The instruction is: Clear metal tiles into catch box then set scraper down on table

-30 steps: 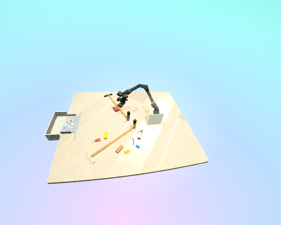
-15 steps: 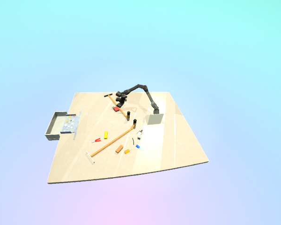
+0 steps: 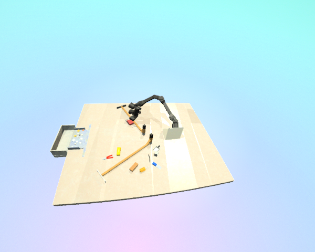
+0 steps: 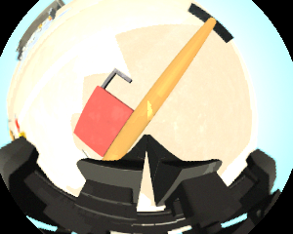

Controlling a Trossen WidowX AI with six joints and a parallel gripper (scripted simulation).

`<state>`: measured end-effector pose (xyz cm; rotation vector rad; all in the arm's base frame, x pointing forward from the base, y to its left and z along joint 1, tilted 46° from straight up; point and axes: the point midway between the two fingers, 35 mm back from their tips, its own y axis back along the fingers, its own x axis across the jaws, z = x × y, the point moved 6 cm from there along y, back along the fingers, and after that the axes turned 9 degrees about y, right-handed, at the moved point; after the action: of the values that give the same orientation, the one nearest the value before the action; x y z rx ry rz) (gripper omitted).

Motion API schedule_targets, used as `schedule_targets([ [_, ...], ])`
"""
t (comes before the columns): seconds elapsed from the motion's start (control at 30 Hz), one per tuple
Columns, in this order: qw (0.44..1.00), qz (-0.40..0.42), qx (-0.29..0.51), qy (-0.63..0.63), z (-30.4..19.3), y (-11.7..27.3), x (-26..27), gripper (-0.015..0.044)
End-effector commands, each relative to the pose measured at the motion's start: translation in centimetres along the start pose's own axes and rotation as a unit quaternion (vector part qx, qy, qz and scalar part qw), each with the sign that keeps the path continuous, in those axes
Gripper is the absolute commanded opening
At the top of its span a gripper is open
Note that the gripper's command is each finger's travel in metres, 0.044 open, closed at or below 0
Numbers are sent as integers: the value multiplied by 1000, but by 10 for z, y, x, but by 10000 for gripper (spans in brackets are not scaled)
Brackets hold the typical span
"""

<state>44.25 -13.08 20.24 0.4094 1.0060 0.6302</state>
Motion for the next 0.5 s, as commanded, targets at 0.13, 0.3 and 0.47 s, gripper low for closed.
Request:
schedule_targets([
  [0.13, 1000, -2, 1, -2, 6, -2, 7, 0],
  [0.3, 1000, -1, 1, -2, 9, -2, 10, 0],
  [0.47, 1000, -1, 1, -2, 12, -3, 14, 0],
])
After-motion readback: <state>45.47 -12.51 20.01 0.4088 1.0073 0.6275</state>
